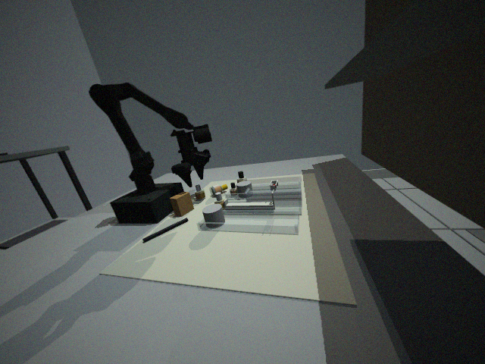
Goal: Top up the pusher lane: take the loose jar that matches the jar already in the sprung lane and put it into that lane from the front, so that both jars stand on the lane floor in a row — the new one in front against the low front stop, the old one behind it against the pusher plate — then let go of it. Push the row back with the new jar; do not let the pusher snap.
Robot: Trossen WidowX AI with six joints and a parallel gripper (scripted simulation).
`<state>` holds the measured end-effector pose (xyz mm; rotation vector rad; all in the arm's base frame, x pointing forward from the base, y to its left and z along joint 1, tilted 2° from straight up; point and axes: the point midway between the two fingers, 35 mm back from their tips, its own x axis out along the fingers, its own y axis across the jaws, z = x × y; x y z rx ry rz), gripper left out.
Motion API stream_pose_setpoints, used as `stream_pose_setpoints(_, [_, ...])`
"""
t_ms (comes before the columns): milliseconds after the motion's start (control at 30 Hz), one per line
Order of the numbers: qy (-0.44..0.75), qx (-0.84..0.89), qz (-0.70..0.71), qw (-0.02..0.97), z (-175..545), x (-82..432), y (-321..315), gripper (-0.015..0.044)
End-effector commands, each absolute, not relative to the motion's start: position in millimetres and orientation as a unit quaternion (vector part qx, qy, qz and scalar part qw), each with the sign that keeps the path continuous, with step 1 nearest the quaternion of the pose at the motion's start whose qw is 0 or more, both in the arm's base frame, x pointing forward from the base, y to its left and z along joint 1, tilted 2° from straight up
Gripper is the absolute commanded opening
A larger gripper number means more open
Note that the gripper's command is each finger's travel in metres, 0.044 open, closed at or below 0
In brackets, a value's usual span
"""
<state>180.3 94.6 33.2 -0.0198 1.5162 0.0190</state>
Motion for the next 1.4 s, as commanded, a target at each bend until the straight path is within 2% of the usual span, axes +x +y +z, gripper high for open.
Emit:
stream_pose_setpoints(0, [0.688,-0.008,0.011,0.725,26,180,96,0.044])
stream_pose_setpoints(967, [0.688,-0.008,0.011,0.725,-19,182,96,0.044])
stream_pose_setpoints(1300, [0.688,-0.008,0.011,0.725,-19,182,96,0.0178])
stream_pose_setpoints(1367, [0.688,-0.008,0.011,0.725,-19,182,96,0.0164])
